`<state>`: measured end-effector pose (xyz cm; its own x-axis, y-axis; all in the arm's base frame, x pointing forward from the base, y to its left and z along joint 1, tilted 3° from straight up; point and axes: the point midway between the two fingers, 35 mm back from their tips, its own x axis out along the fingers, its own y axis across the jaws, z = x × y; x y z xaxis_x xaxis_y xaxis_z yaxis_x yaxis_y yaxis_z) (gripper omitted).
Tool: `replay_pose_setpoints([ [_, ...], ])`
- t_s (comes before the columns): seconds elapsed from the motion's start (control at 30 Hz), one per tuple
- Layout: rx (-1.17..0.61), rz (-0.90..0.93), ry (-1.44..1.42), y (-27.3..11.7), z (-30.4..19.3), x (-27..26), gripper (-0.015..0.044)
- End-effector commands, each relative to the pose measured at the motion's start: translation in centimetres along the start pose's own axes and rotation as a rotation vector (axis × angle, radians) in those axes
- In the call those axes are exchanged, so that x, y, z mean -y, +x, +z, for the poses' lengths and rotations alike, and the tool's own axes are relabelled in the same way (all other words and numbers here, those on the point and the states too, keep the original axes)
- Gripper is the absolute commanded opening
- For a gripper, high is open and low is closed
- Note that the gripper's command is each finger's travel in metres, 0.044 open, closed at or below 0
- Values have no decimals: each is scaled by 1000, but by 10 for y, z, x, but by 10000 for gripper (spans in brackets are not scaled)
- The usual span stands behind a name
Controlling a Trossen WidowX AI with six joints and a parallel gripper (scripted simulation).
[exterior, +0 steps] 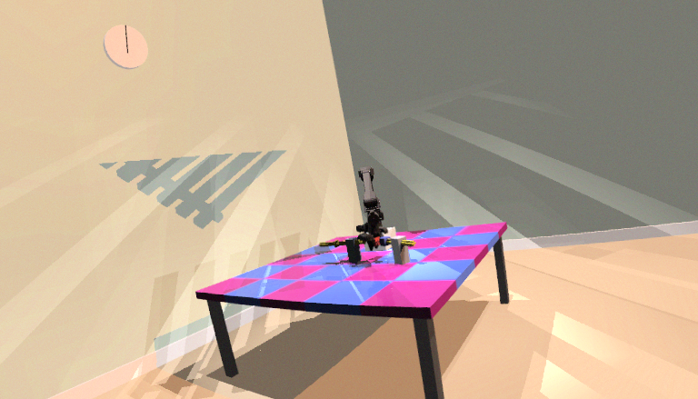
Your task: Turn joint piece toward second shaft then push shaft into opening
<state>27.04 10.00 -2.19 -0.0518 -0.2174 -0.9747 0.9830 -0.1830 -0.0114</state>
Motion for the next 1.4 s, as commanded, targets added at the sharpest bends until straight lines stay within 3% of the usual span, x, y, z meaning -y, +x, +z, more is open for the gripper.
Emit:
replay_pose_setpoints([
  [0.0,0,0,0,0,0,0,252],
  [0.23,0,0,0,0,0,0,436],
  [0.7,-6,-1,0,-1,0,0,440],
  [0.93,-197,0,3,-28,4,0,440],
  [1.37,-190,2,-47,-31,5,-1,440],
])
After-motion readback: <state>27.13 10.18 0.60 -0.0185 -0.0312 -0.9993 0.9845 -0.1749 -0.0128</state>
